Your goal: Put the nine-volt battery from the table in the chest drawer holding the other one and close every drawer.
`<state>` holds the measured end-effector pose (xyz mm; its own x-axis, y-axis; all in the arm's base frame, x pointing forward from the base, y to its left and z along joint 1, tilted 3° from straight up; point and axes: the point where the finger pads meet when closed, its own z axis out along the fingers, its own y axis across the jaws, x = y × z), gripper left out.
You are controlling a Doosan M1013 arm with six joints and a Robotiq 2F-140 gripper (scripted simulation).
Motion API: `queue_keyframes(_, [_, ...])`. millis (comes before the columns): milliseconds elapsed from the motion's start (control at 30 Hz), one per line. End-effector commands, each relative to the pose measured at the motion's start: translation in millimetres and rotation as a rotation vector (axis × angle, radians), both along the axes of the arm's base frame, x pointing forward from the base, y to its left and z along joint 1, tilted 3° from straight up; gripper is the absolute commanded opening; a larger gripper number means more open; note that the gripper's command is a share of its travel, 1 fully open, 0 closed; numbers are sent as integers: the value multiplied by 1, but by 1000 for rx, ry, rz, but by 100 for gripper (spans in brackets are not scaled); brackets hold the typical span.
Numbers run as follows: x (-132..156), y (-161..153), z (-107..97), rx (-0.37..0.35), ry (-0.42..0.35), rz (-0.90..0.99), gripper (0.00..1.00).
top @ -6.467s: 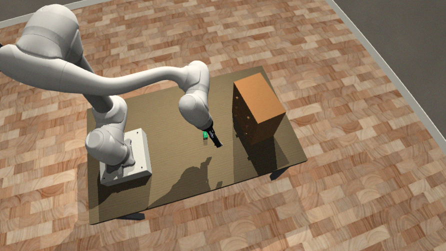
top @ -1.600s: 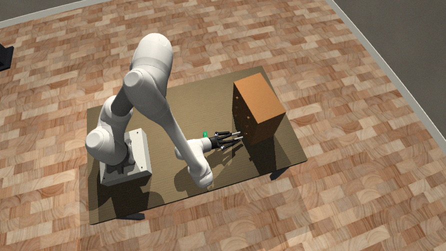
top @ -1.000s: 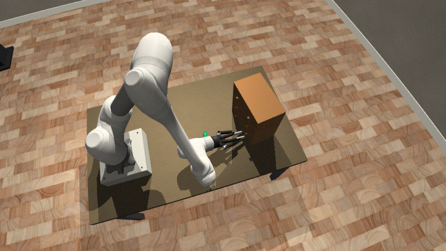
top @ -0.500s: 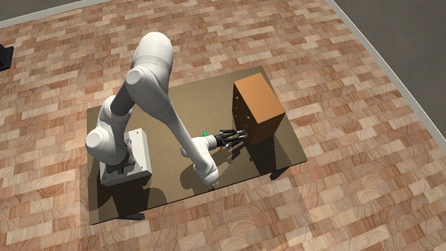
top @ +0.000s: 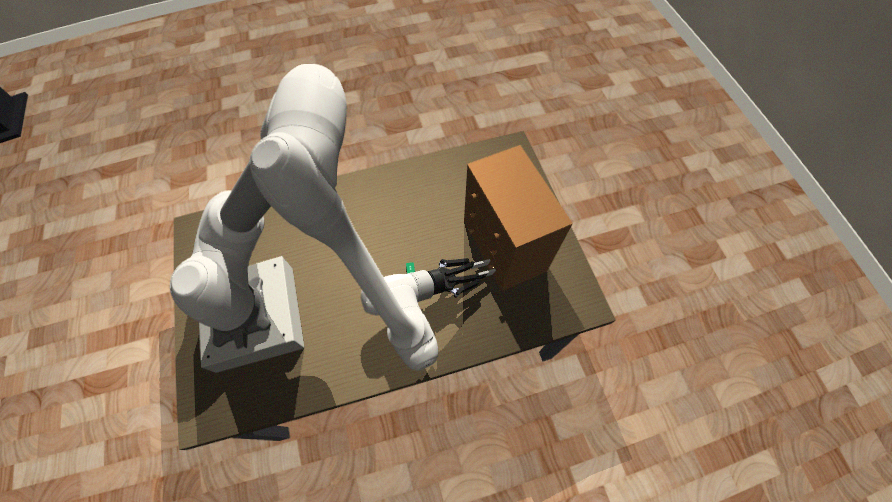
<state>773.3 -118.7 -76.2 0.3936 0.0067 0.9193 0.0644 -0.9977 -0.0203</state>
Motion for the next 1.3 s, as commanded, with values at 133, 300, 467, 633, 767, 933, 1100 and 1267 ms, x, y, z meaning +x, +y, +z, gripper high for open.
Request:
queue_keyframes(133, [0, 0, 0, 0, 0, 0, 20])
queue_keyframes(300, [0, 0, 0, 0, 0, 0, 8])
queue_keyframes(467, [0, 0, 0, 0, 0, 0, 8])
queue_keyframes(633, [0, 0, 0, 0, 0, 0, 8])
queue_keyframes(767, [0, 0, 0, 0, 0, 0, 8])
queue_keyframes(933, [0, 0, 0, 0, 0, 0, 8])
queue_keyframes(1100, [0, 0, 0, 0, 0, 0, 8])
queue_keyframes(1267, [-1, 0, 0, 0, 0, 0, 8])
